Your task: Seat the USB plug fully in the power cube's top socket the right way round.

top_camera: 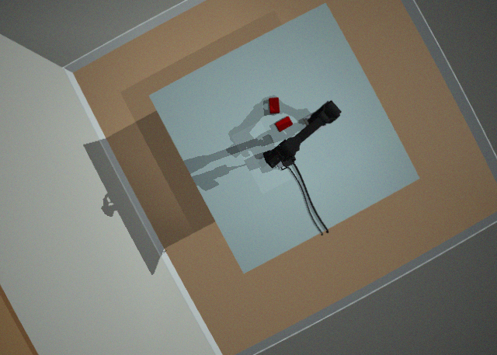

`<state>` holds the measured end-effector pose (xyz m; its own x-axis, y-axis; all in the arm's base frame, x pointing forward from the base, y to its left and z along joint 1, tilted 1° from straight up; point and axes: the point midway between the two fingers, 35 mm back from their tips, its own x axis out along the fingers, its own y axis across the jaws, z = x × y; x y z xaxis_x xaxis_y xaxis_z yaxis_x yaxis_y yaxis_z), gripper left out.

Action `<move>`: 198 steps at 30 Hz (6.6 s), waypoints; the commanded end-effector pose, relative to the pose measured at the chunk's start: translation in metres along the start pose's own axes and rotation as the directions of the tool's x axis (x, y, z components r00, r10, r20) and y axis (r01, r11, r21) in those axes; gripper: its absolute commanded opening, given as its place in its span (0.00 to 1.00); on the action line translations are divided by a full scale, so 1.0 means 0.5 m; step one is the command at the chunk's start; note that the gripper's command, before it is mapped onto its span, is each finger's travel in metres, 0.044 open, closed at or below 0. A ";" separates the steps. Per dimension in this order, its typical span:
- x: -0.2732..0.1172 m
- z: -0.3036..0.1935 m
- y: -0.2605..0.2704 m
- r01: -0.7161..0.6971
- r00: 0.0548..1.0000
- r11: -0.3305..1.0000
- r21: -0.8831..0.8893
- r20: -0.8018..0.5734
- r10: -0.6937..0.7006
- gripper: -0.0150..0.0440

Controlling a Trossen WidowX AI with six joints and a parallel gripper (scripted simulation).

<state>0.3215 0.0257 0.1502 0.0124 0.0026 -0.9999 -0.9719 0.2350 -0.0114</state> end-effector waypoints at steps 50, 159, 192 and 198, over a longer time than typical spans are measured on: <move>-0.014 0.000 0.000 0.001 1.000 0.579 0.815 0.001 -0.002 0.25; -0.012 0.001 -0.002 -0.003 1.000 -1.000 0.013 0.004 -0.003 0.25; -0.004 0.004 -0.004 -0.003 1.000 -1.000 0.030 0.015 -0.003 0.25; -0.002 0.005 -0.004 -0.003 1.000 -0.999 0.033 0.017 -0.003 0.25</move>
<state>0.3240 0.0268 0.1527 0.0201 0.0130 -0.9997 0.9778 -0.2090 0.0170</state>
